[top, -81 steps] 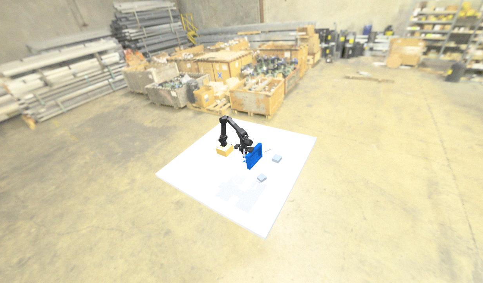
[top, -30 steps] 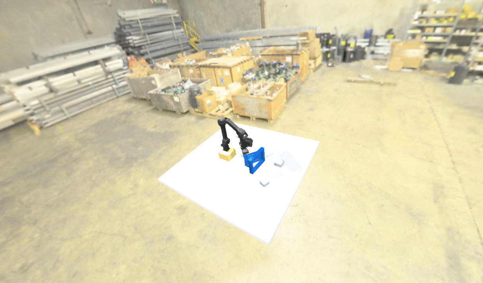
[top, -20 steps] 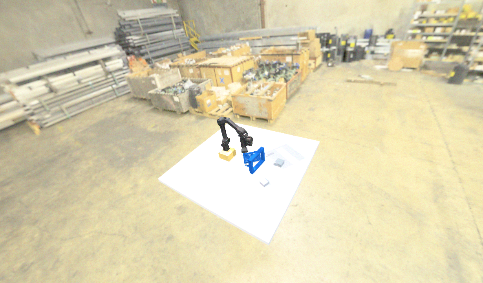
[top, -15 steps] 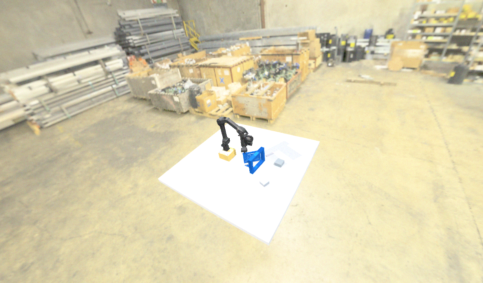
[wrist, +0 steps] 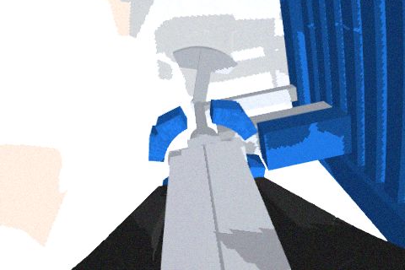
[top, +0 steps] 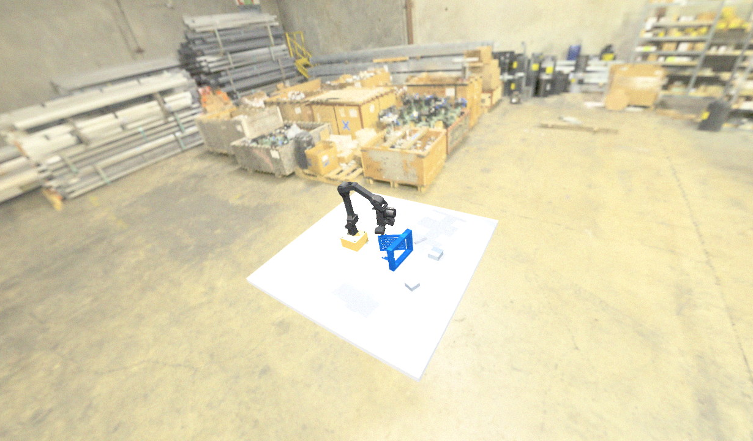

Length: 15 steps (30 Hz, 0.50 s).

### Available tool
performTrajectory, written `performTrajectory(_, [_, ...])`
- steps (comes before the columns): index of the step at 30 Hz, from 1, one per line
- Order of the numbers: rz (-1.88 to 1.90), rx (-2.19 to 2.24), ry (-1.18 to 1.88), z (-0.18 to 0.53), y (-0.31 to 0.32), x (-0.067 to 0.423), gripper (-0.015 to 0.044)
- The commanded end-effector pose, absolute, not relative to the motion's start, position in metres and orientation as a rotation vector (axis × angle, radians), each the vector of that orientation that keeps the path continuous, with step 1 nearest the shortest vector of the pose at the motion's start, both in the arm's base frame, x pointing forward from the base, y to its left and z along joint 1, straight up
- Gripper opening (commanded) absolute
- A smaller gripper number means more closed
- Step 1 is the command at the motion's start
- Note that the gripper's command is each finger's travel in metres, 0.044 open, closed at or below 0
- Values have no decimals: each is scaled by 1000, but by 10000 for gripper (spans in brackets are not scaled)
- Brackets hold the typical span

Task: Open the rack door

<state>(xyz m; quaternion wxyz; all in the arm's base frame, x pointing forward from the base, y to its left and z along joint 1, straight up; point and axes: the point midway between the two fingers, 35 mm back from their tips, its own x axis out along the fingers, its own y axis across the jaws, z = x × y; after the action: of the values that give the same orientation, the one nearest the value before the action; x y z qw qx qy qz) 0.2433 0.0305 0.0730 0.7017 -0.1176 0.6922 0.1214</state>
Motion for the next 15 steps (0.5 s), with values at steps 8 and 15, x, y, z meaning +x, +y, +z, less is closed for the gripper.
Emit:
performTrajectory(8, [142,-138,1544,74,50,243,24])
performTrajectory(15, [74,-67,1547,74,63,243,24])
